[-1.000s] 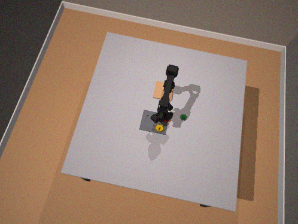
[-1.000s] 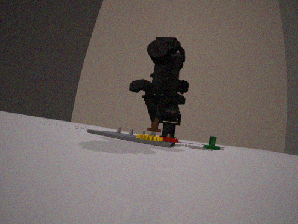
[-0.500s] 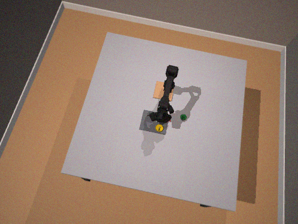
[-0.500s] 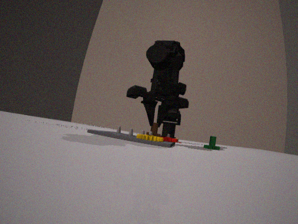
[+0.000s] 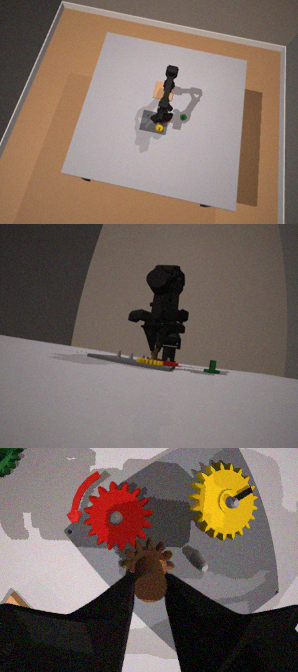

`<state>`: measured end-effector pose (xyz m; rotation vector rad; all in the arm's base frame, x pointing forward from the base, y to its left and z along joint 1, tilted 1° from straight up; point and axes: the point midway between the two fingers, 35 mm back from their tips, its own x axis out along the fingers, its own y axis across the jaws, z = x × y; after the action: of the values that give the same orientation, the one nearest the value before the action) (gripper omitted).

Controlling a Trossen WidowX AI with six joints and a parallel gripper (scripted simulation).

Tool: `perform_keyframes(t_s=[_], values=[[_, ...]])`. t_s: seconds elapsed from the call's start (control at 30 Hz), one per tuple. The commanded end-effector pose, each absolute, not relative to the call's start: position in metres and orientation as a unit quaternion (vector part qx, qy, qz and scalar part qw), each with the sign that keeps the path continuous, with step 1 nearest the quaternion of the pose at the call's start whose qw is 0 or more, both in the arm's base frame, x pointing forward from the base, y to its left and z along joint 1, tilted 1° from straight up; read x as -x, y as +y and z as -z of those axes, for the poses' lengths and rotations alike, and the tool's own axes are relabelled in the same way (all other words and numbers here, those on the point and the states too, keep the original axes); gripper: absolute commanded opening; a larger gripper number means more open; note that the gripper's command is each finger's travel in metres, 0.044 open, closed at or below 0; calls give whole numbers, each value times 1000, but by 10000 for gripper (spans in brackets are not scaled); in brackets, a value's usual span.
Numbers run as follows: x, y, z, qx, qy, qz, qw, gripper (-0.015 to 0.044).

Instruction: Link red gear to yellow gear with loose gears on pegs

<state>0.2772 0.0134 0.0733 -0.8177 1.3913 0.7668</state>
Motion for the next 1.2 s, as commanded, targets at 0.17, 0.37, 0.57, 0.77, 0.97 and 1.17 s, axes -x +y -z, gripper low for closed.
perform_keyframes(t_s=[0.17,0.37,0.57,0.77,0.97,1.17], values=[[-277,13,-71,411,574,-389,592,0],[-277,13,-70,389,588,-367,607,0],[-277,14,-69,342,614,-323,634,0],[-276,13,-74,333,618,-314,639,140],[-277,13,-85,333,618,-314,639,140],[-275,14,-117,333,618,-314,639,140]])
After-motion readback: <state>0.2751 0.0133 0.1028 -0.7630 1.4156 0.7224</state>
